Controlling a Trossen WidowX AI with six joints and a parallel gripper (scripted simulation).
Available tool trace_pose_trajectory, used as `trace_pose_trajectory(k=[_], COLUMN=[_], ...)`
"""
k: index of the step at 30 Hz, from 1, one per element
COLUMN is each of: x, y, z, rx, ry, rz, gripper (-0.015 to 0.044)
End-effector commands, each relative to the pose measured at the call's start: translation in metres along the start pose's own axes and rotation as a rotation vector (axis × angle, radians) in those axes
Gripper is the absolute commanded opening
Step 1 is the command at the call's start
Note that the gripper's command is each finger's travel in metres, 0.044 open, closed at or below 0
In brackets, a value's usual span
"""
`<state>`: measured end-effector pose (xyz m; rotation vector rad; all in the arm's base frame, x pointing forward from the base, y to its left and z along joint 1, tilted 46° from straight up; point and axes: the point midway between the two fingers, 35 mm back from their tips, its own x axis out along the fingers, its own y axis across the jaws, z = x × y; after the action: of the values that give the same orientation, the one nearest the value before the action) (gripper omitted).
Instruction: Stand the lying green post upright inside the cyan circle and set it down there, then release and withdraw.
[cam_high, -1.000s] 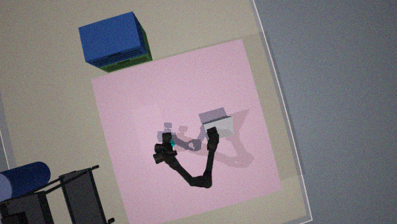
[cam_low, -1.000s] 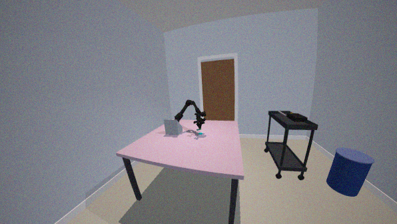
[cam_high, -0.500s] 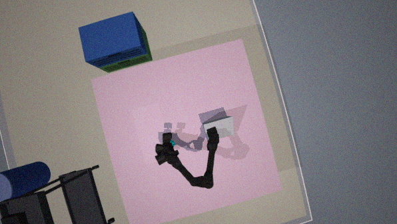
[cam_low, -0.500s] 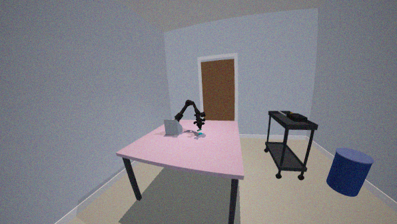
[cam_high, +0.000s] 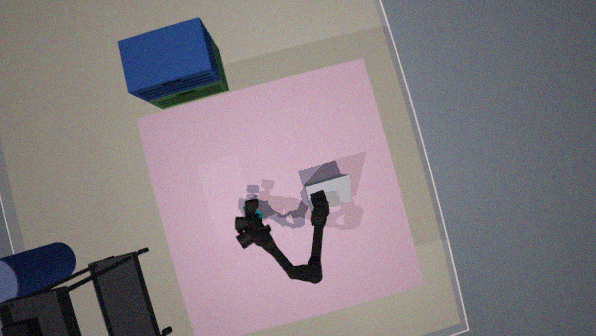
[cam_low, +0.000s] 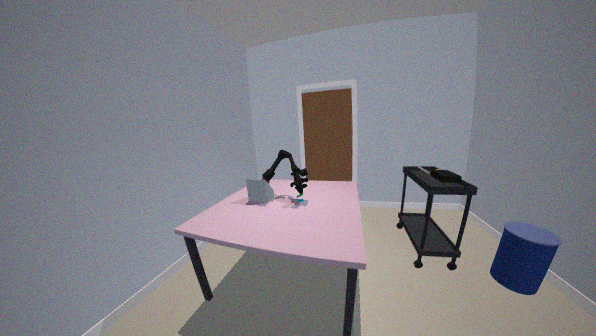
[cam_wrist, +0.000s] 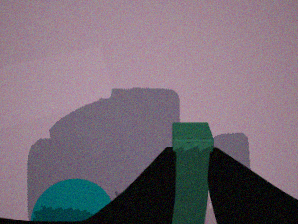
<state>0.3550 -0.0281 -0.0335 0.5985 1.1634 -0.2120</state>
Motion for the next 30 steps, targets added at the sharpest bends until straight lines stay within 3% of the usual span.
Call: trace_pose_trajectory(k=[1, 30], x=[0.0003, -0.0006], y=[-0.0002, 0.004], z=[-0.0018, -0.0013], rx=[0.007, 0.039], ry=[-0.026, -0.218], rz=[-0.009, -0.031], gripper=[0.0023, 0.0023])
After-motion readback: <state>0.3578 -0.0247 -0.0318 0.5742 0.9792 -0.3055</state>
